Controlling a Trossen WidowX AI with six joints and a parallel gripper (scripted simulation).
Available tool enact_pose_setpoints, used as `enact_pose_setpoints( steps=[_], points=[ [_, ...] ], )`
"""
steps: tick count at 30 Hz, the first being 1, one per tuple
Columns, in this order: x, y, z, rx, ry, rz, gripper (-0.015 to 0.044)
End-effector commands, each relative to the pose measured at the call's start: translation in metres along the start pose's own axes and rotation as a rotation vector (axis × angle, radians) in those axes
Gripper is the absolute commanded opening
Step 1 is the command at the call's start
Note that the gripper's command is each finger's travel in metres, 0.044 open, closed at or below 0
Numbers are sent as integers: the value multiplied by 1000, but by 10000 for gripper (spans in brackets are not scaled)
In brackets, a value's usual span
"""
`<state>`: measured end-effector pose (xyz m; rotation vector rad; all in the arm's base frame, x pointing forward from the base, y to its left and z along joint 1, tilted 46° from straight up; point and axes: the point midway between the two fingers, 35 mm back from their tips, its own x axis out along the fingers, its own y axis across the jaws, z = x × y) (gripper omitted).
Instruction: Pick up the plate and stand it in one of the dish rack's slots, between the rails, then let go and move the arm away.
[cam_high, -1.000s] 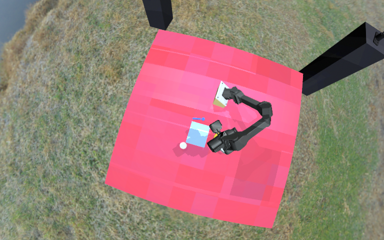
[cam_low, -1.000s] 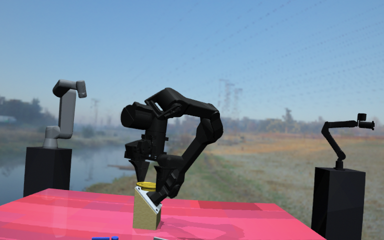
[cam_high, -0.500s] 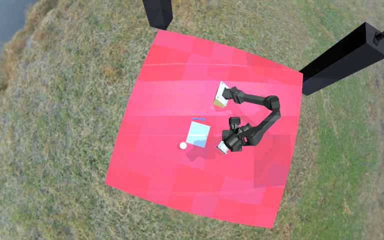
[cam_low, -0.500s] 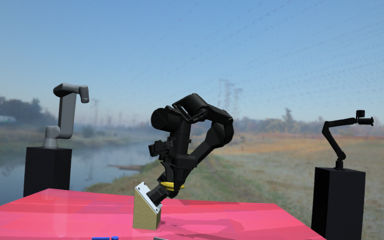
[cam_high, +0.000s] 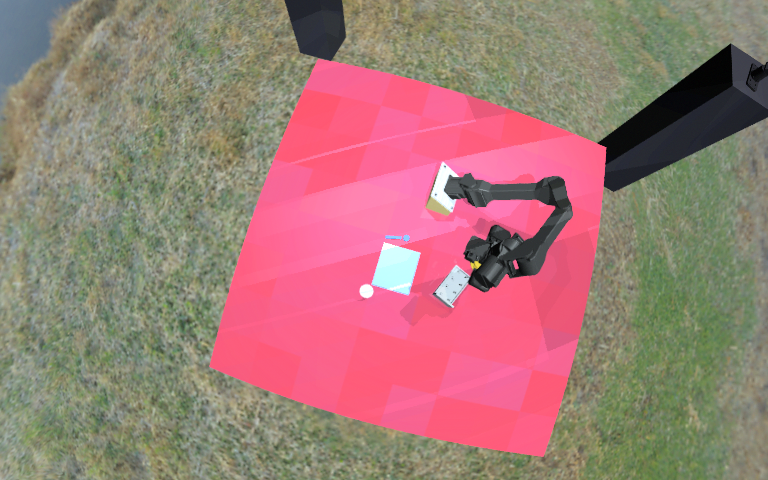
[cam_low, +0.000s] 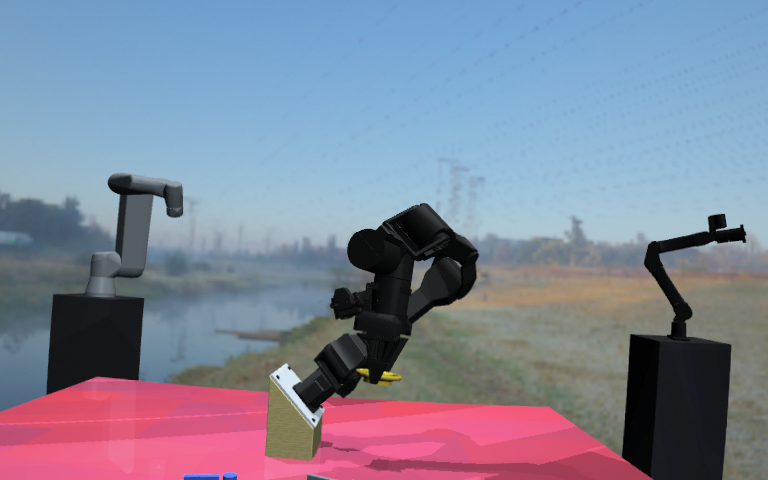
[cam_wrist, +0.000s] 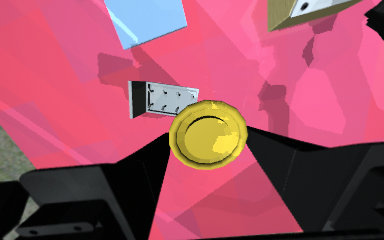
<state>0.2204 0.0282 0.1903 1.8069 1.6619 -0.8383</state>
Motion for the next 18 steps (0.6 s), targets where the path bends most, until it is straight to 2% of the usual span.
enact_pose_setpoints(
  steps=[1, 10, 18],
  points=[
    [3, -18, -10, 145, 4, 9, 0],
    [4, -23, -12, 192, 1, 11, 0],
    [26, -27, 3, 85, -154, -29, 0]
  ],
)
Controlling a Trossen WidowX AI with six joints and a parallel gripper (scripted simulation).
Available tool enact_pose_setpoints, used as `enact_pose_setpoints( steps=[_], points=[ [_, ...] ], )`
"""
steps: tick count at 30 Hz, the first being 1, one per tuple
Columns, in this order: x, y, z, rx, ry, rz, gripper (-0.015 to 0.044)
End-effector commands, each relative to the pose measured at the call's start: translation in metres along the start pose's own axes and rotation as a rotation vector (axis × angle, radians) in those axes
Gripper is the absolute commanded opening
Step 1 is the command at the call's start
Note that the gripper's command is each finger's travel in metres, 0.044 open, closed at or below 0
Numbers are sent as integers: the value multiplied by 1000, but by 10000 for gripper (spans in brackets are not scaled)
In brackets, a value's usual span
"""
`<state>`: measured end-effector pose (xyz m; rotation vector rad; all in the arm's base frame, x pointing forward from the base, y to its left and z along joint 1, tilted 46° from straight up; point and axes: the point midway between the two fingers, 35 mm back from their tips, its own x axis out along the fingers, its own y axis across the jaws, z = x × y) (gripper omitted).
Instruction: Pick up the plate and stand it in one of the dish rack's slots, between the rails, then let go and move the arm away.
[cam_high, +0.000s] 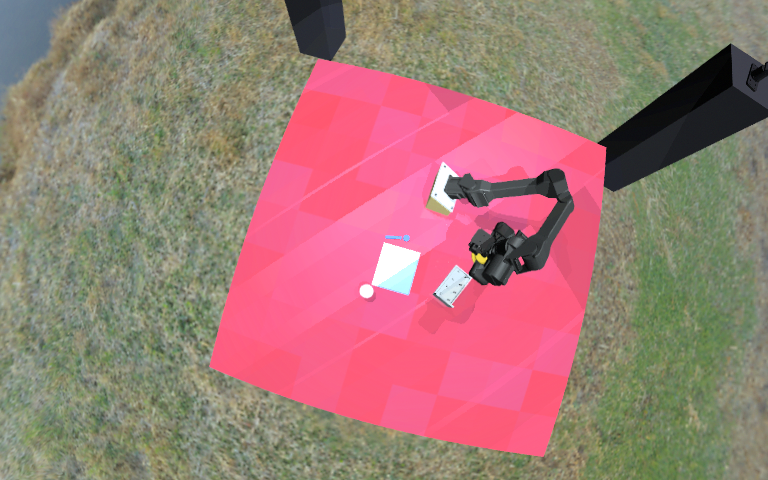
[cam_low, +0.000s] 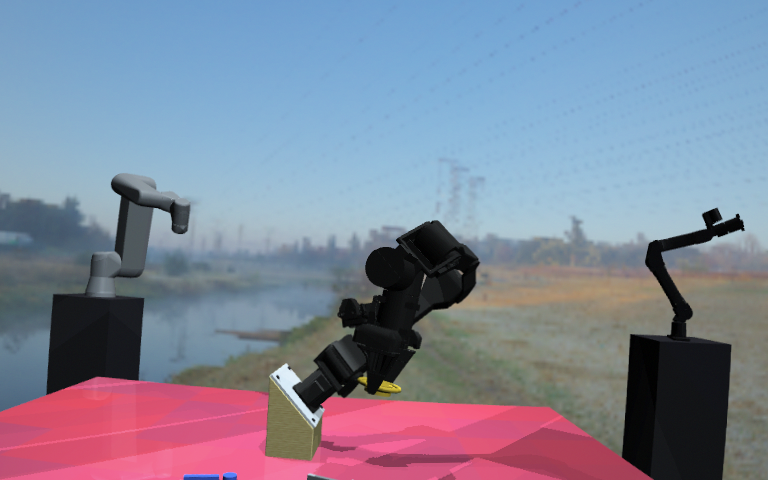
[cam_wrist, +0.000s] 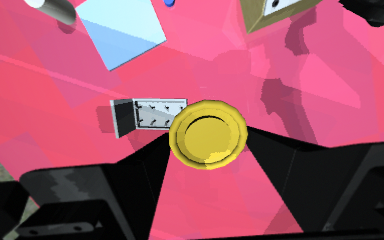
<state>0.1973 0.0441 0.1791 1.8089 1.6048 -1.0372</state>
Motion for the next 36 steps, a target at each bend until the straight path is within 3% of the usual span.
enact_pose_setpoints(
  steps=[1, 36],
  points=[
    [12, -2, 7, -54, -86, -5, 0],
    [80, 20, 41, -574, -721, 153, 0]
  ],
)
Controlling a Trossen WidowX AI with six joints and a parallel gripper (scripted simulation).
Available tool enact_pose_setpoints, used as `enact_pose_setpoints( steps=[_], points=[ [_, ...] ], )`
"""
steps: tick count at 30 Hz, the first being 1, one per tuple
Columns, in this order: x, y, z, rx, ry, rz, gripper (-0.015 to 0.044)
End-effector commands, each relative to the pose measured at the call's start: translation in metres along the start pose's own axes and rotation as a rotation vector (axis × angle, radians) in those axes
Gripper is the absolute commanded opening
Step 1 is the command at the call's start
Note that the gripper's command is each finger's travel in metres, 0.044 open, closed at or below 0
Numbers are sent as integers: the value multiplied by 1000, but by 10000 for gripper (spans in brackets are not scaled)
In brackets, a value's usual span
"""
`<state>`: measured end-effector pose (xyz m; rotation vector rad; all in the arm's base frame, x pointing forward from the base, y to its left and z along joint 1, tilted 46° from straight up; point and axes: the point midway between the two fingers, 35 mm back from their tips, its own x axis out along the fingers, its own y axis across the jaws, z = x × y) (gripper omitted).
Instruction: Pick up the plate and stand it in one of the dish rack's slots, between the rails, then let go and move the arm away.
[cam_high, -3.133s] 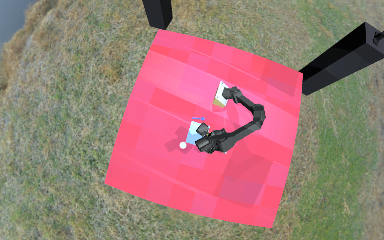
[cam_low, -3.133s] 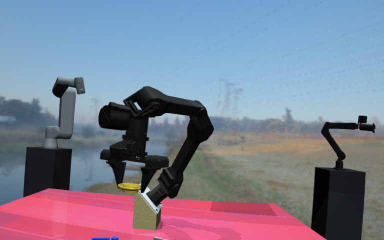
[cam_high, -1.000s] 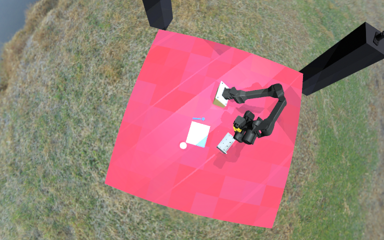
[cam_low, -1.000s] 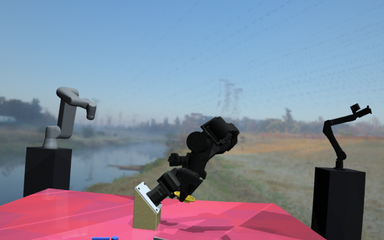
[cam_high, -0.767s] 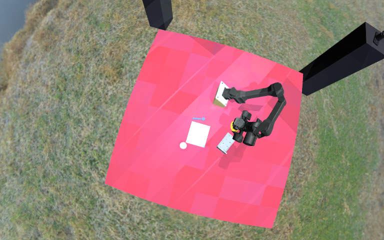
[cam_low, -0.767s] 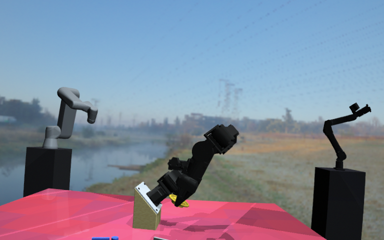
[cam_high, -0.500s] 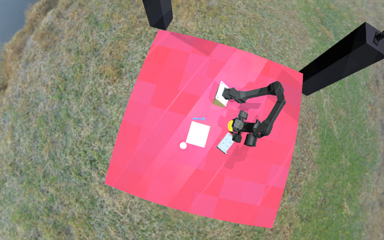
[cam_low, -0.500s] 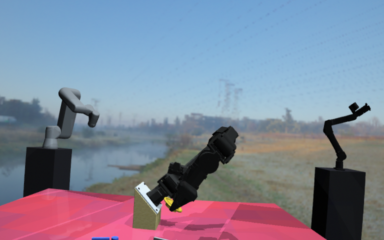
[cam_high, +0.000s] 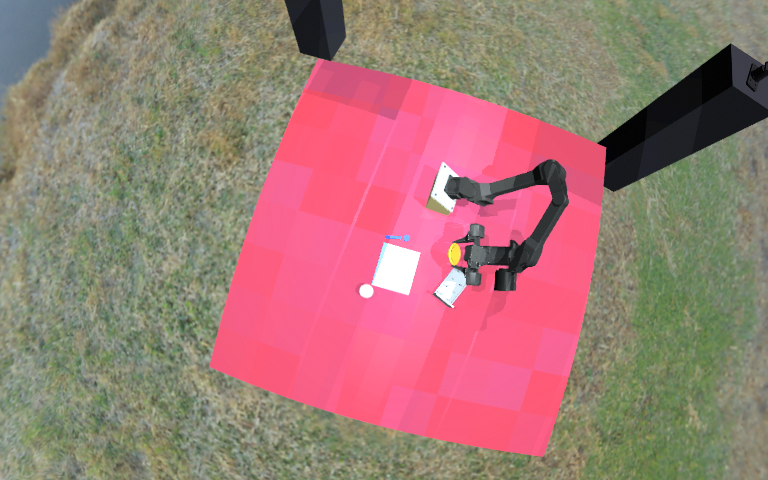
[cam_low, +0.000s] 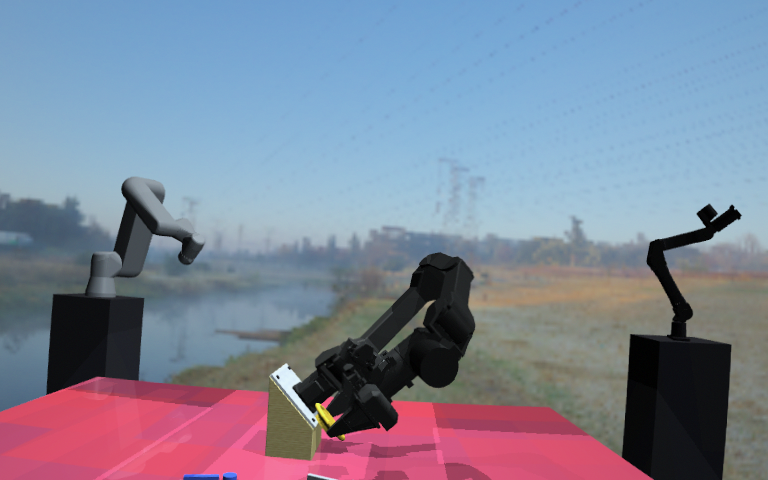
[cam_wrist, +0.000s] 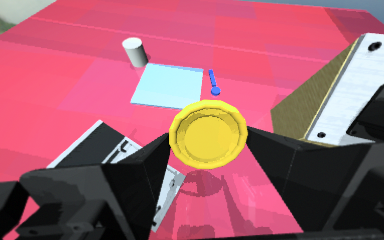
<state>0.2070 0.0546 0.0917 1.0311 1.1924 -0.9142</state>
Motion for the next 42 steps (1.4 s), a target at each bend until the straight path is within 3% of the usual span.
enact_pose_setpoints(
  steps=[1, 42],
  points=[
    [4, 3, -1, -43, -78, 49, 0],
    [-2, 24, -44, -318, -597, 657, 0]
  ],
)
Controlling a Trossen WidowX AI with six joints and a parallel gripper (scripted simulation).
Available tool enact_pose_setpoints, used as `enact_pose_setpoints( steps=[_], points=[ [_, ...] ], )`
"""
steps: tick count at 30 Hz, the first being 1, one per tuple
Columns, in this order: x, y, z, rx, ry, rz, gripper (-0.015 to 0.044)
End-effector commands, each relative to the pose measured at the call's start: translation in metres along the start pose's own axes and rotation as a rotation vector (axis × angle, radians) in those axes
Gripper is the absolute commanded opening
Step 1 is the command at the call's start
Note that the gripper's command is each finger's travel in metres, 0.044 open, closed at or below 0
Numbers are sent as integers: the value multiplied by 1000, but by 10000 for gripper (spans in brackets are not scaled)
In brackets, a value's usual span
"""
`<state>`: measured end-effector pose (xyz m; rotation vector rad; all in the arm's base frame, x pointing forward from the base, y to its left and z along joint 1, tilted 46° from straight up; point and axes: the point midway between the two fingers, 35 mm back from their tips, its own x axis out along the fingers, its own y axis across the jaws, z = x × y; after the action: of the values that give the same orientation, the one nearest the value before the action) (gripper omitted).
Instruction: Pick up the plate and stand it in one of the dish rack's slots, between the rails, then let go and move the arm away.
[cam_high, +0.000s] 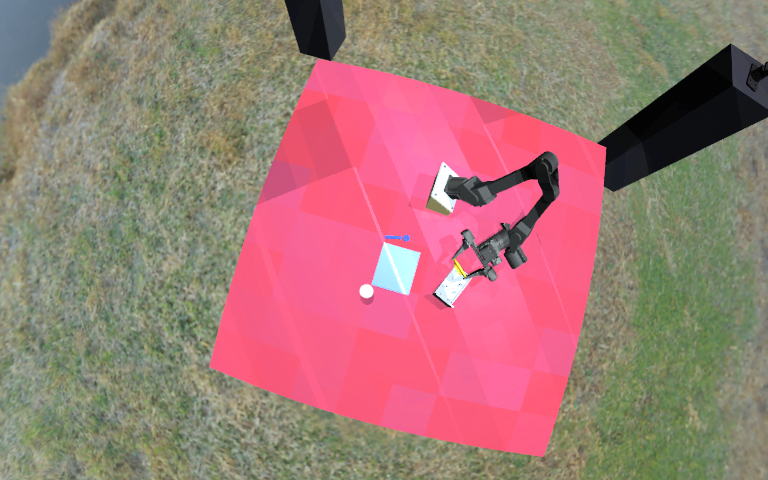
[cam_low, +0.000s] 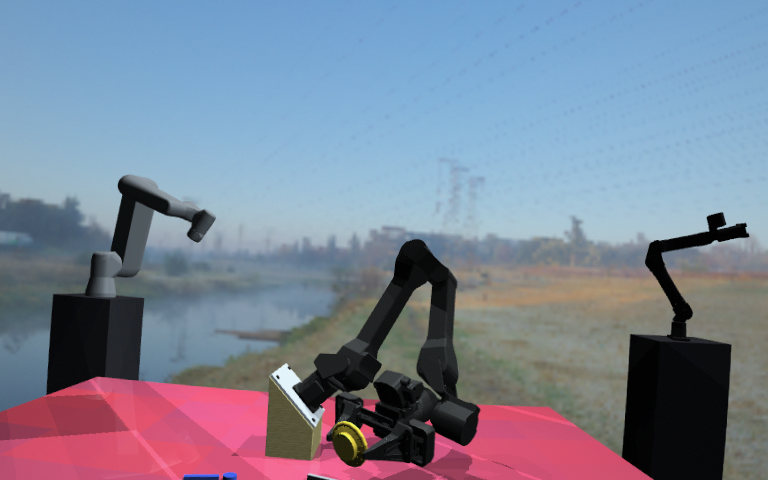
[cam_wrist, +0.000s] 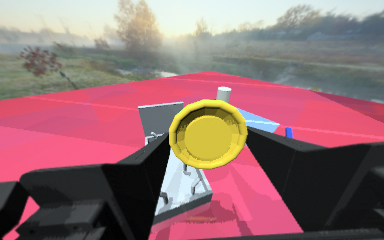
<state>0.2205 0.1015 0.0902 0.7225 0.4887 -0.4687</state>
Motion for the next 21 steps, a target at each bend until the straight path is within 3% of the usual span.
enact_pose_setpoints(
  steps=[1, 15, 21],
  points=[
    [-7, 3, 0, 15, -55, 74, 0],
    [-33, 8, -2, 74, -199, 300, 0],
    [-34, 8, -2, 78, -205, 310, 0]
  ],
)
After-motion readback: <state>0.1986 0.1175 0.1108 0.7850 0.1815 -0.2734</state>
